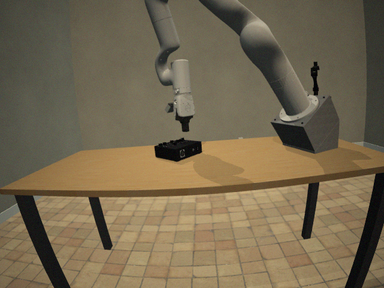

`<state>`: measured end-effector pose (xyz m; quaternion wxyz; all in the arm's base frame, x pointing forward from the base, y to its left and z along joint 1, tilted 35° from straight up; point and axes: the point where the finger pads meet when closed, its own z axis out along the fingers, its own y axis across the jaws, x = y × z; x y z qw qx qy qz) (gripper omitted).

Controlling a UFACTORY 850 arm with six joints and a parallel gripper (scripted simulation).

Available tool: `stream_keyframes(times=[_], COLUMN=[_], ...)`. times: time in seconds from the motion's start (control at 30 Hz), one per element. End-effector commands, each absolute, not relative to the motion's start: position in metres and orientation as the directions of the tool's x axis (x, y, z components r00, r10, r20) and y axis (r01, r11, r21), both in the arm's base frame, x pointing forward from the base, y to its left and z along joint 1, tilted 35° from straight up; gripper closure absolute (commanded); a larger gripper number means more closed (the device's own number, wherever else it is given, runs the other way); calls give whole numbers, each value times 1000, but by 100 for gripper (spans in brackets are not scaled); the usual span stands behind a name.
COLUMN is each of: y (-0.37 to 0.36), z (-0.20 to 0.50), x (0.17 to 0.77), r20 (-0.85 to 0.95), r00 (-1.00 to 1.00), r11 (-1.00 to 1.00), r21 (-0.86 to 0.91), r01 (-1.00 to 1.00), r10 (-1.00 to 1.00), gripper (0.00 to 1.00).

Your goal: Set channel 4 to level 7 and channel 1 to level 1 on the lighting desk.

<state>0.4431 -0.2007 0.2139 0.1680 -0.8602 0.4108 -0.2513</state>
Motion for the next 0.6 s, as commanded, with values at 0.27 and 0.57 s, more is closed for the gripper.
stream_keyframes(times=[0.27, 0.57], y=[-201, -202], z=[215, 217], x=[443, 448], r20=[297, 376], r00=[538, 636], r11=[-609, -734], r21=[-495, -438], r01=[-620, -519], r10=[-789, -674], gripper=[100, 100])
